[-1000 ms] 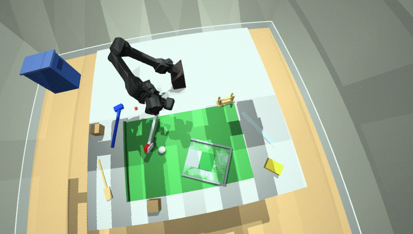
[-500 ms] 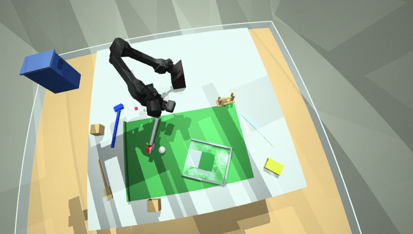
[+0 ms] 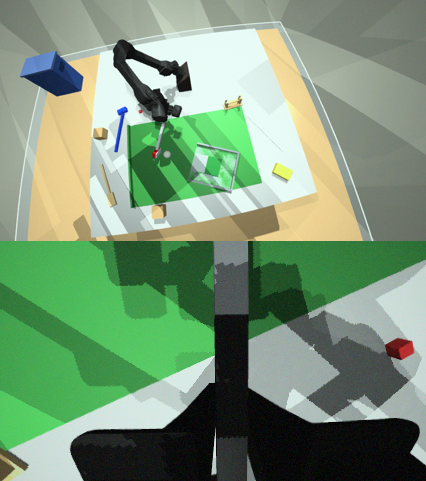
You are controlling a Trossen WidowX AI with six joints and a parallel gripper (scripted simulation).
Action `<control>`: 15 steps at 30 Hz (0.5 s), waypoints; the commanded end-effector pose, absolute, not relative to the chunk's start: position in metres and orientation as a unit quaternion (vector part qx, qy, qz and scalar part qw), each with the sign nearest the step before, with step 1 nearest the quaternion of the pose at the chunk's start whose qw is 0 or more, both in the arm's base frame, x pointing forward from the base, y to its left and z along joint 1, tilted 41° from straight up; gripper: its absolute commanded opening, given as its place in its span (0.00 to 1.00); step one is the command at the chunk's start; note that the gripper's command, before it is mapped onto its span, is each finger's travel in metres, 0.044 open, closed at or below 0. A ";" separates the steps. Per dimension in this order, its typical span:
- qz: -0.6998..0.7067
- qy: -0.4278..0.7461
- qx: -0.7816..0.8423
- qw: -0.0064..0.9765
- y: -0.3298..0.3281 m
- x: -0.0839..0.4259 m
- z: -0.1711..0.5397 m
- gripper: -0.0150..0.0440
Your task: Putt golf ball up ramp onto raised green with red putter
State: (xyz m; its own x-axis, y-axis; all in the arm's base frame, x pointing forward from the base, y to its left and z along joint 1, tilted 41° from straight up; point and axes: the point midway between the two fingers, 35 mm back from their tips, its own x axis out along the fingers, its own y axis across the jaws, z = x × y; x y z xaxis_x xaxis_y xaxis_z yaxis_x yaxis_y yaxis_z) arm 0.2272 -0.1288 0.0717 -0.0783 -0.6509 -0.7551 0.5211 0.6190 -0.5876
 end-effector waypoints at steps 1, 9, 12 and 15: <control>-0.433 0.593 -0.055 0.677 -0.128 0.228 0.072 0.25; -0.433 0.593 -0.055 0.677 -0.129 0.227 0.073 0.25; -0.433 0.593 -0.055 0.677 -0.134 0.224 0.076 0.25; -0.433 0.592 -0.057 0.677 -0.141 0.218 0.082 0.25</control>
